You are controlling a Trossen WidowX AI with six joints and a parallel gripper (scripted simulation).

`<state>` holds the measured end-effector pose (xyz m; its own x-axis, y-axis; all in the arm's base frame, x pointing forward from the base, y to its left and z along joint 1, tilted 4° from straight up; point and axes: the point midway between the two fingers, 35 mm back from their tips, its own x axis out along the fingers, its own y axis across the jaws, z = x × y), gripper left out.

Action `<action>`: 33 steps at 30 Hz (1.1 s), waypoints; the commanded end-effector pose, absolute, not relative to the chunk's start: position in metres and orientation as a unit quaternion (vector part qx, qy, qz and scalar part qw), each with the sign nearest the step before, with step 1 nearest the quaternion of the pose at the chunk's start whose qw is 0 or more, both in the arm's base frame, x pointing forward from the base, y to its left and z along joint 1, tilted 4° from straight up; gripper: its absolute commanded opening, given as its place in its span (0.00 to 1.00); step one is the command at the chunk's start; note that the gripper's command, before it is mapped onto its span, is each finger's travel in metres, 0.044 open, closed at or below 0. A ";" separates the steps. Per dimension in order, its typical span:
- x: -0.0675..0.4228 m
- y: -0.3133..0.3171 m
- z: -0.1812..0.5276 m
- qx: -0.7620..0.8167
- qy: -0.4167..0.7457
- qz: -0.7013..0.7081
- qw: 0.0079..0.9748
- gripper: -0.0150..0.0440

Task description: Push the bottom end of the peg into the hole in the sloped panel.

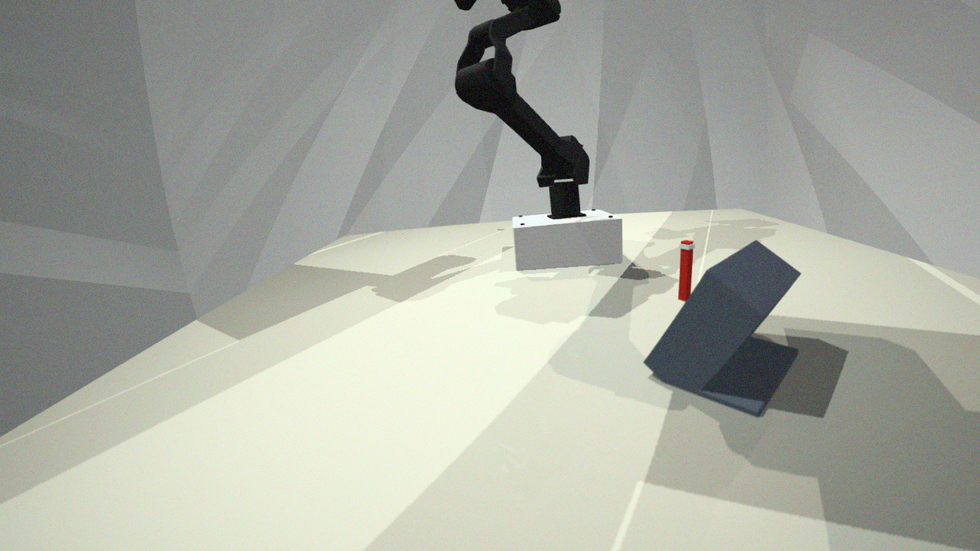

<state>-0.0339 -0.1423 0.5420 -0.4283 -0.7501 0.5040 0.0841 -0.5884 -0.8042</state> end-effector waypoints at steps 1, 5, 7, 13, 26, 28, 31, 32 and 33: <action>-0.034 -0.142 0.542 -0.459 0.362 -0.764 0.273 0.98; -0.044 -0.133 0.547 -0.454 0.353 -0.777 0.258 1.00; -0.053 -0.125 0.551 -0.448 0.344 -0.788 0.244 1.00; -0.078 -0.095 0.562 -0.433 0.319 -0.821 0.194 1.00; -0.122 -0.015 0.577 -0.396 0.268 -0.876 0.067 1.00; -0.126 -0.002 0.578 -0.389 0.259 -0.883 0.046 1.00; -0.132 0.019 0.578 -0.380 0.248 -0.891 0.014 1.00; -0.134 0.025 0.578 -0.377 0.245 -0.893 0.004 1.00; -0.135 0.031 0.578 -0.374 0.243 -0.895 -0.006 1.00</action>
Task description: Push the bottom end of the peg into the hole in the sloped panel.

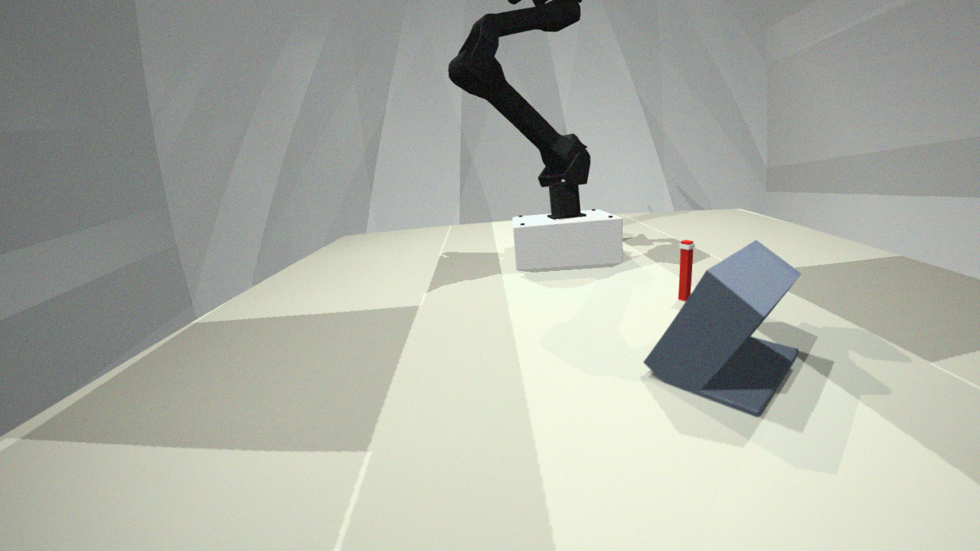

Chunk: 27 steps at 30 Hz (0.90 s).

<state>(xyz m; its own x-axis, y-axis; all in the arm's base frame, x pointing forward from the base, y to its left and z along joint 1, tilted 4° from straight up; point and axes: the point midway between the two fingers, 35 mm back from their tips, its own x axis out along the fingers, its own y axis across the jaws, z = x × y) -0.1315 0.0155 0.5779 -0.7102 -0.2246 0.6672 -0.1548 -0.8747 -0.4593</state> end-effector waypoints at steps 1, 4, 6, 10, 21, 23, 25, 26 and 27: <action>-0.136 0.038 0.578 -0.371 0.241 -0.897 -0.017 1.00; -0.139 0.057 0.577 -0.362 0.233 -0.901 -0.048 1.00; -0.140 0.071 0.577 -0.356 0.228 -0.904 -0.069 1.00; -0.139 0.095 0.575 -0.346 0.216 -0.906 -0.110 1.00; -0.126 0.160 0.565 -0.318 0.181 -0.904 -0.222 1.00; -0.123 0.170 0.563 -0.314 0.176 -0.902 -0.238 1.00; -0.120 0.179 0.560 -0.309 0.170 -0.901 -0.253 1.00; -0.118 0.185 0.559 -0.306 0.166 -0.900 -0.262 1.00; -0.116 0.190 0.557 -0.303 0.162 -0.899 -0.271 1.00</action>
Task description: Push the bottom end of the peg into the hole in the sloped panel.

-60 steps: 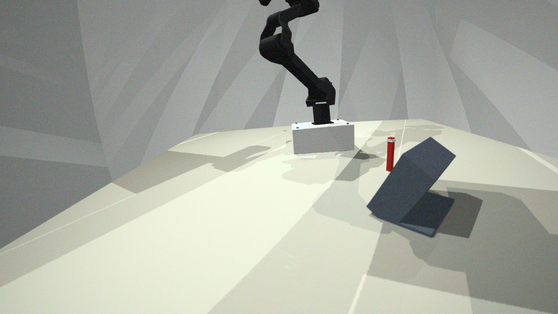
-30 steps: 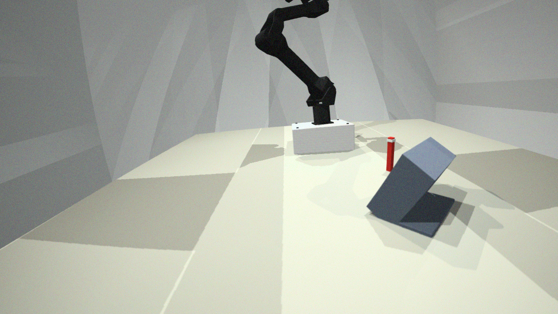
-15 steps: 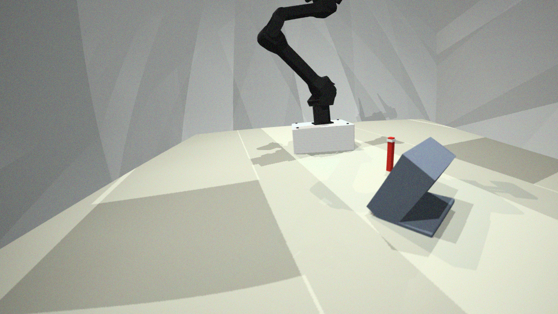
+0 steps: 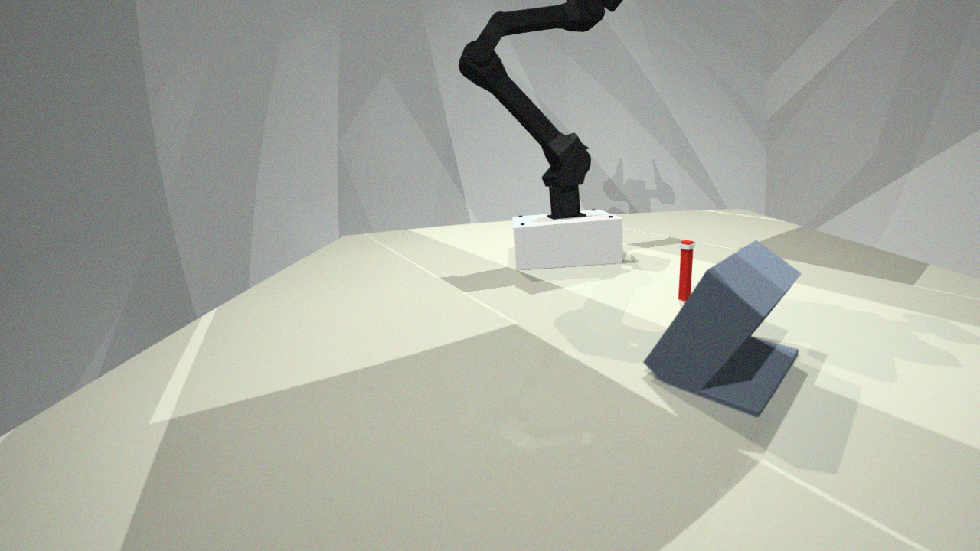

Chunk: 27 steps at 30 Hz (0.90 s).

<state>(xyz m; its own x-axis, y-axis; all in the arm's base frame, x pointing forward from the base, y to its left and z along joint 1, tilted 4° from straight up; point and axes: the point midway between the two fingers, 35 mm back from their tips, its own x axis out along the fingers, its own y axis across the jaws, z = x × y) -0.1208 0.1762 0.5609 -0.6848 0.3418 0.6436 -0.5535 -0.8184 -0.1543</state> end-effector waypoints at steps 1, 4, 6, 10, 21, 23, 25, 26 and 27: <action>-0.114 0.194 0.556 0.303 -0.156 0.898 0.279 1.00; -0.104 0.207 0.553 0.305 -0.136 0.891 0.308 1.00; -0.097 0.217 0.550 0.301 -0.124 0.887 0.328 1.00; -0.086 0.241 0.541 0.287 -0.106 0.878 0.367 1.00; -0.037 0.303 0.506 0.232 -0.087 0.835 0.491 1.00; -0.027 0.313 0.498 0.219 -0.079 0.827 0.512 1.00; -0.016 0.323 0.490 0.206 -0.071 0.817 0.534 1.00; -0.011 0.327 0.485 0.200 -0.066 0.812 0.544 1.00; -0.005 0.332 0.481 0.193 -0.062 0.807 0.554 1.00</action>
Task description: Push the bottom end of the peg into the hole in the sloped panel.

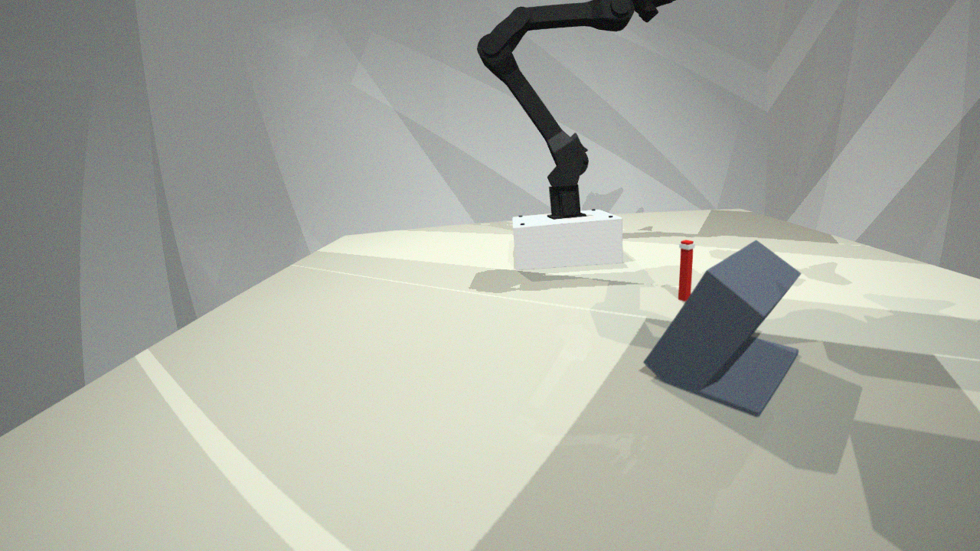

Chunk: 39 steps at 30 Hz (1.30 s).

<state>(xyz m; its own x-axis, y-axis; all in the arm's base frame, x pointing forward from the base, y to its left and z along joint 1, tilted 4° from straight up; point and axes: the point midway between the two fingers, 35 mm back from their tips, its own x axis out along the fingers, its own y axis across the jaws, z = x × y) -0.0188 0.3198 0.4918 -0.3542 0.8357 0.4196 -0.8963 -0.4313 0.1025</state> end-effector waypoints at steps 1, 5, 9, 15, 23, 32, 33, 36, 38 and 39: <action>0.000 0.336 0.476 0.186 -0.057 0.802 0.564 1.00; 0.024 0.350 0.458 0.160 -0.039 0.780 0.604 1.00; 0.049 0.361 0.439 0.135 -0.020 0.755 0.641 1.00; 0.086 0.371 0.412 0.102 0.009 0.718 0.688 1.00; 0.131 0.373 0.383 0.079 0.048 0.673 0.734 1.00; 0.182 0.371 0.335 0.039 0.123 0.609 0.783 1.00; 0.189 0.370 0.329 0.034 0.133 0.600 0.788 1.00; 0.207 0.365 0.311 0.022 0.156 0.575 0.803 1.00; 0.219 0.360 0.300 0.014 0.172 0.558 0.812 1.00; 0.225 0.358 0.294 0.010 0.179 0.549 0.816 1.00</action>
